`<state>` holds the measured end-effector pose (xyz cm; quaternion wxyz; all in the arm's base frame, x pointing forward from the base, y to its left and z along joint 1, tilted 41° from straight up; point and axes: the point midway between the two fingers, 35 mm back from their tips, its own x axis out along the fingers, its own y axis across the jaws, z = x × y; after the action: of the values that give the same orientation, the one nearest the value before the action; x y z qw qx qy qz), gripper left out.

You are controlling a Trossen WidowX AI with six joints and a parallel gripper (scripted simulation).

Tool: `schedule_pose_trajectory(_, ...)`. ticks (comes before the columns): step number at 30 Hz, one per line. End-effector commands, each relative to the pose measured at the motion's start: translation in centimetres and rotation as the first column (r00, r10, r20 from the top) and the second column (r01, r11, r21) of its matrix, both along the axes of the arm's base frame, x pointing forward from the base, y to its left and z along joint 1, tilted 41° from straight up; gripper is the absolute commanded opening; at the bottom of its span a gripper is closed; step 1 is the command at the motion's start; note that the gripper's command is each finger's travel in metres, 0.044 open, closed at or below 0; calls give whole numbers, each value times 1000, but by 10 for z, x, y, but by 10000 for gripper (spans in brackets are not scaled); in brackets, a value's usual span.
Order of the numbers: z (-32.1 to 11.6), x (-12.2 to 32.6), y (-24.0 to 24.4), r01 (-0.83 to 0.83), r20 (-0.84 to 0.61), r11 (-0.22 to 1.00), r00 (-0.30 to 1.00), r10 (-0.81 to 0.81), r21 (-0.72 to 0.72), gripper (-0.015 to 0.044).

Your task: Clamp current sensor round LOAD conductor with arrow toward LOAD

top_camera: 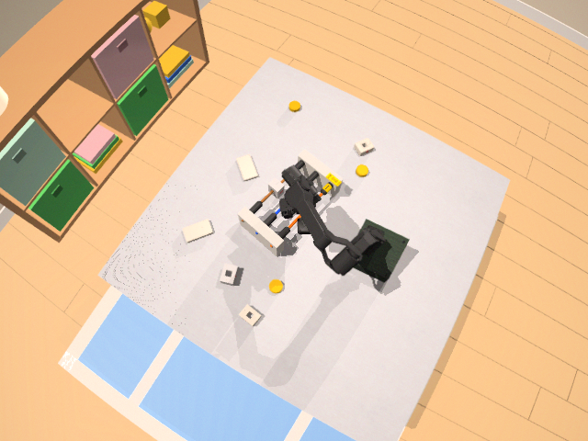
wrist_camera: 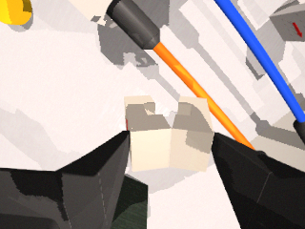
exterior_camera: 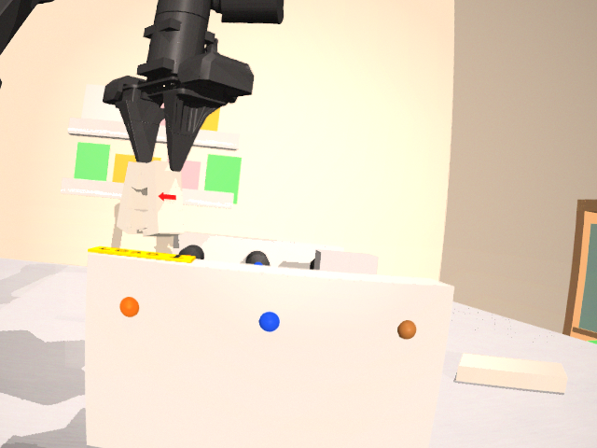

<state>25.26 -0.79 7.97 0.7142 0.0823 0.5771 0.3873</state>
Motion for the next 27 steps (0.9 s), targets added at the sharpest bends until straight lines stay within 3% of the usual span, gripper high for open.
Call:
schedule_pose_trajectory(1, -1, 7, -1, -103, 94, 995, 990, 104, -9, 0)
schedule_pose_trajectory(9, -4, 17, -2, -311, 272, 948, 909, 315, -59, 0)
schedule_pose_trajectory(18, -8, 29, -3, -511, 441, 845, 729, 524, -158, 0)
schedule_pose_trajectory(27, -12, 32, -1, -539, 465, 823, 691, 554, -179, 0)
